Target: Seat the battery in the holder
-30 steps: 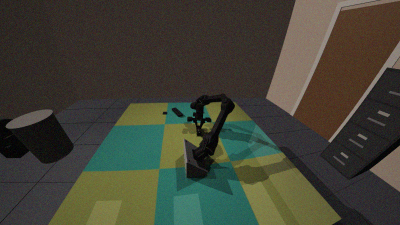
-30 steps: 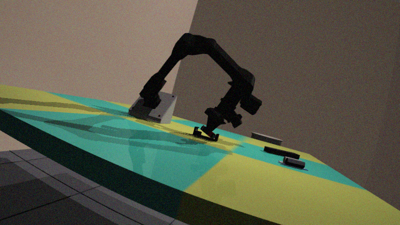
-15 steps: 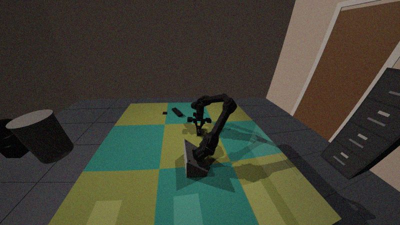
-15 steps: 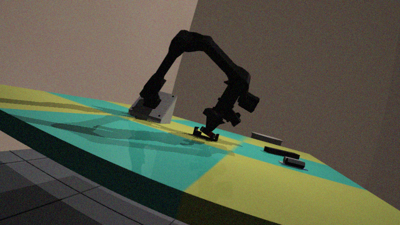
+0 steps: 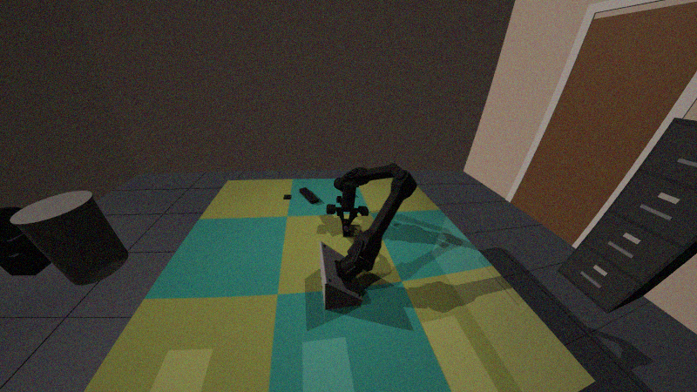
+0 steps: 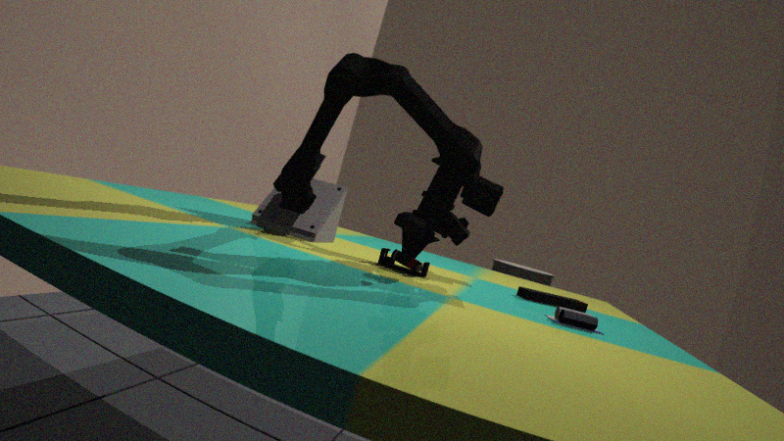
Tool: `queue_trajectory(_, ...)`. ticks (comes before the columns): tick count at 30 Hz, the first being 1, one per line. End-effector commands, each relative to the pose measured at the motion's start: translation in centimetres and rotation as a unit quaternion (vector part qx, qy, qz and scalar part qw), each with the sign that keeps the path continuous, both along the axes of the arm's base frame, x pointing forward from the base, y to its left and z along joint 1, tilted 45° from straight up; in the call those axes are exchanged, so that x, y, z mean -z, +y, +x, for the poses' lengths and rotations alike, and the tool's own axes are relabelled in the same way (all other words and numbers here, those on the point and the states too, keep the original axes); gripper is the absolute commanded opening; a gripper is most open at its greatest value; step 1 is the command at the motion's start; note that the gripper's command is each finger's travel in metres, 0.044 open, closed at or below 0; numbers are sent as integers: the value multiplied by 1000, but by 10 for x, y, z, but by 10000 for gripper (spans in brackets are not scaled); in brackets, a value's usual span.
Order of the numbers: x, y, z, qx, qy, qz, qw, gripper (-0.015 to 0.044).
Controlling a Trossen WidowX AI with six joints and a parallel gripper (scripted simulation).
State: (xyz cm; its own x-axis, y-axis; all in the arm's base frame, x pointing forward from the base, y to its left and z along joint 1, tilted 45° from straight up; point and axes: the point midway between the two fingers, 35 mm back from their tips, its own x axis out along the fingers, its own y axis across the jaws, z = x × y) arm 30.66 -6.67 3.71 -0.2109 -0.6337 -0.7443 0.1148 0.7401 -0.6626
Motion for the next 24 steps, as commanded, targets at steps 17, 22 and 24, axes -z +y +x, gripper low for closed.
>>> queue_trajectory(17,2,-2,-1,-33,-39,-4,999,67)
queue_trajectory(22,2,-3,-2,-40,-47,-5,998,67)
queue_trajectory(24,2,-3,-3,-43,-50,-5,998,67)
